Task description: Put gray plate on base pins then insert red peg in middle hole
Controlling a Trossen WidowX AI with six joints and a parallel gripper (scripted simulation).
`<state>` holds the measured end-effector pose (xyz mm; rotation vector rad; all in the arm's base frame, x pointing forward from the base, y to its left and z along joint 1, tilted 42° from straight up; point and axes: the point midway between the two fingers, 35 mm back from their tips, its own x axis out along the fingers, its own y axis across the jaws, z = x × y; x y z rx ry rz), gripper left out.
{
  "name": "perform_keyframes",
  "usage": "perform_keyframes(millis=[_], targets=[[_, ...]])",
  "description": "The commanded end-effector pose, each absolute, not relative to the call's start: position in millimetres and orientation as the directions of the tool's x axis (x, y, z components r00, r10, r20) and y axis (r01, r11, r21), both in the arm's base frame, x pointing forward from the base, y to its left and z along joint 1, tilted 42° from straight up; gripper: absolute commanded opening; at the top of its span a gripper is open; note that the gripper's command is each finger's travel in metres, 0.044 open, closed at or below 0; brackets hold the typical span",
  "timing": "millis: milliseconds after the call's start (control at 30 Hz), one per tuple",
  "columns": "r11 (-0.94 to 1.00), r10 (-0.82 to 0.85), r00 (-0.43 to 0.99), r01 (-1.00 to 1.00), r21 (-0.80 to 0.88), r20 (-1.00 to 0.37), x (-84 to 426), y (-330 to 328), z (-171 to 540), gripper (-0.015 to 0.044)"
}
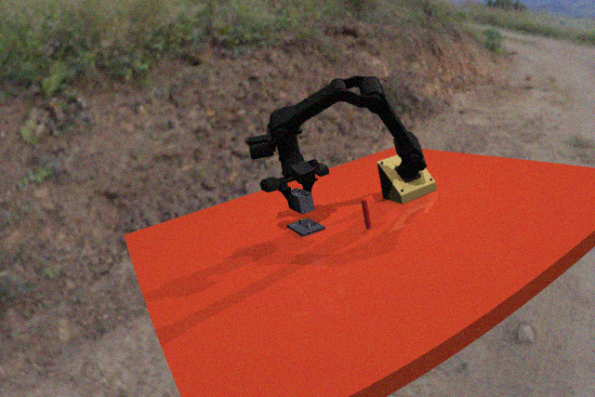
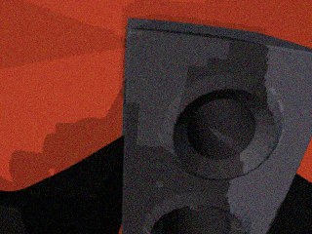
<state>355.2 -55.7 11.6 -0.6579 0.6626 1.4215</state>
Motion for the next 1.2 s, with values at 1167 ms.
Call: perform_keyframes(millis=[1167], targets=[[0.042,0.657,0.033,-0.999,-0.008,-0.753,350.7,-58.5,-8.4,0.0000]])
